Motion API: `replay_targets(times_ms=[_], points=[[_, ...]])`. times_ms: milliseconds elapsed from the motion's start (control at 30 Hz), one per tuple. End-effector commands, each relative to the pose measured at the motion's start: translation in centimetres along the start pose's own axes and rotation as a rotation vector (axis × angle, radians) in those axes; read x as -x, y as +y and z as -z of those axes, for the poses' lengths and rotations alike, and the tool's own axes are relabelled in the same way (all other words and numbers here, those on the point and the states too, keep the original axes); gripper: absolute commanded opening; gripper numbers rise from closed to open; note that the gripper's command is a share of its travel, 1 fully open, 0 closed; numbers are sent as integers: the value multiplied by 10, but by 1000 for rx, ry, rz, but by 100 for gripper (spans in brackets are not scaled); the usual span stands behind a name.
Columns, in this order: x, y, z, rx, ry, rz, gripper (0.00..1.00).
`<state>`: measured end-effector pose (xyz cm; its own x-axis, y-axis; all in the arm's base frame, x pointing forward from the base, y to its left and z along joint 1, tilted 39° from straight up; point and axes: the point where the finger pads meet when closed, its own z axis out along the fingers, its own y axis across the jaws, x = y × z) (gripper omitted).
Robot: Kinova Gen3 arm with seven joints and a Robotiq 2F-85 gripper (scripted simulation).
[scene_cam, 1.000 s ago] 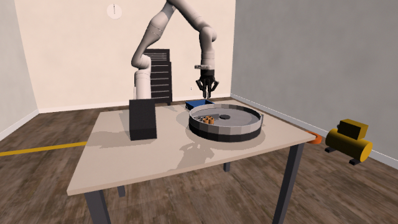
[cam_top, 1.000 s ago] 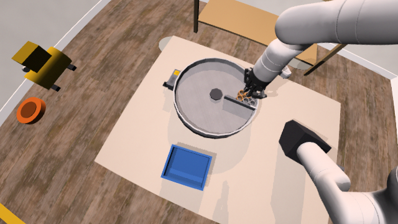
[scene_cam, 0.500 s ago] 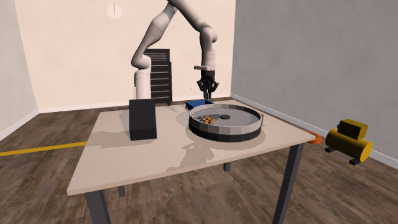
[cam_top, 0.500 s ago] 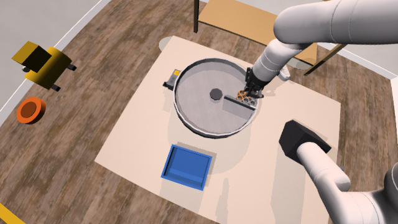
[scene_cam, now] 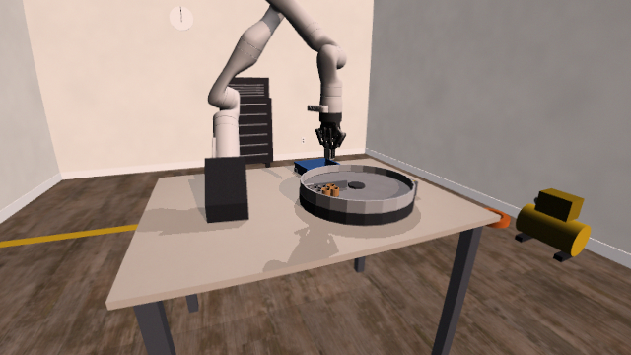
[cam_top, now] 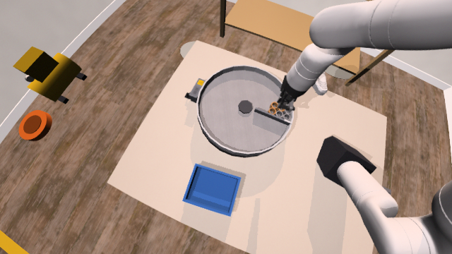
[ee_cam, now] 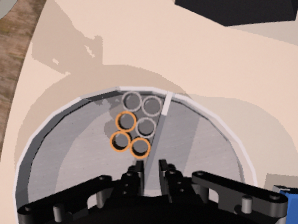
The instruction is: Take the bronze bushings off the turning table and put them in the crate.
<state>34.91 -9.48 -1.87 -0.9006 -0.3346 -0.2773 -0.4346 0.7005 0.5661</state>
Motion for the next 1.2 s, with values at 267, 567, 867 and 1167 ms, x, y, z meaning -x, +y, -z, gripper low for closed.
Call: replay_targets(times_ms=[267, 567, 867, 1167], points=[[-1, -6, -4, -1, -1, -242, 16], [-1, -6, -4, -1, -1, -242, 16], [-1, -11, -8, -1, -1, -483, 16], [-1, -11, -8, -1, -1, -483, 16]])
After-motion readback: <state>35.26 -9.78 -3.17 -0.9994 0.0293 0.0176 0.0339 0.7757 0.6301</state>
